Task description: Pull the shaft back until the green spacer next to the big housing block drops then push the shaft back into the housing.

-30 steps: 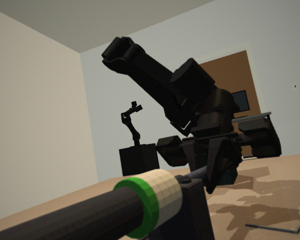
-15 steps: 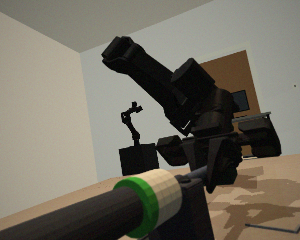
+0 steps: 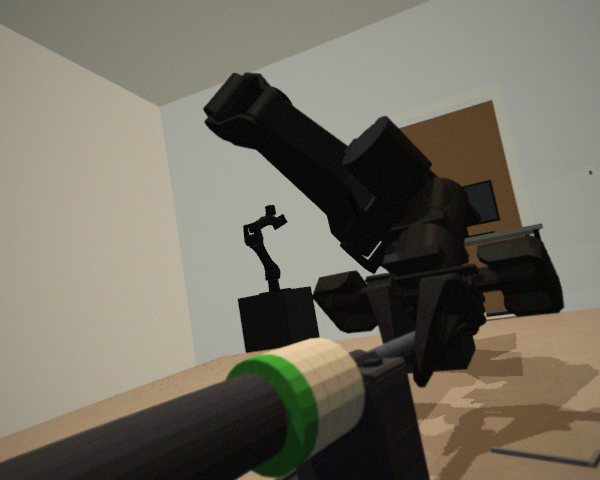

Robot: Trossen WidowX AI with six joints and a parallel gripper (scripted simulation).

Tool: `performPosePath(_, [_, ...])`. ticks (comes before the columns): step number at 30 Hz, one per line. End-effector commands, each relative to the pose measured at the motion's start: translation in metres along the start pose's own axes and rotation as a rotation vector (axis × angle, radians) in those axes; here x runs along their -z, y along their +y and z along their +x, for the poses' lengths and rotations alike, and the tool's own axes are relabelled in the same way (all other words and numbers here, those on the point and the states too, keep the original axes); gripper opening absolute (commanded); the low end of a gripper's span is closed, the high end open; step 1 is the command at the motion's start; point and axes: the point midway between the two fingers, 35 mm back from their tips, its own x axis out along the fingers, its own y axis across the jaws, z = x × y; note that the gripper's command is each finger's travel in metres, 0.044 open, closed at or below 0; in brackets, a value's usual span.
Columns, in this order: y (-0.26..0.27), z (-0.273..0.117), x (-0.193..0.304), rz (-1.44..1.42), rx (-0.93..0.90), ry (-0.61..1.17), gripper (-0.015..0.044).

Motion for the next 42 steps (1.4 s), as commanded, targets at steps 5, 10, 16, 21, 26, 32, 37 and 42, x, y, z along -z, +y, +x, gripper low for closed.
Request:
performPosePath(5, [-0.0002, -0.0013, -0.0007, 0.003, -0.002, 0.000, 0.0000])
performPosePath(10, [-0.0002, -0.0016, -0.0010, 0.003, -0.002, 0.000, 0.0000])
performPosePath(16, [-0.0002, -0.0020, -0.0014, 0.003, -0.001, 0.000, 0.0000])
performPosePath(21, [-0.0002, -0.0023, -0.0017, 0.003, -0.001, 0.000, 0.0000])
performPosePath(26, [-0.0002, -0.0026, -0.0020, 0.003, -0.001, 0.000, 0.0000])
performPosePath(32, [-0.0002, -0.0030, -0.0024, 0.003, -0.001, 0.000, 0.0000])
performPosePath(37, [-0.0002, -0.0033, -0.0028, 0.003, -0.001, 0.000, 0.0000])
performPosePath(42, [-0.0002, -0.0036, -0.0031, 0.003, -0.001, 0.000, 0.0000])
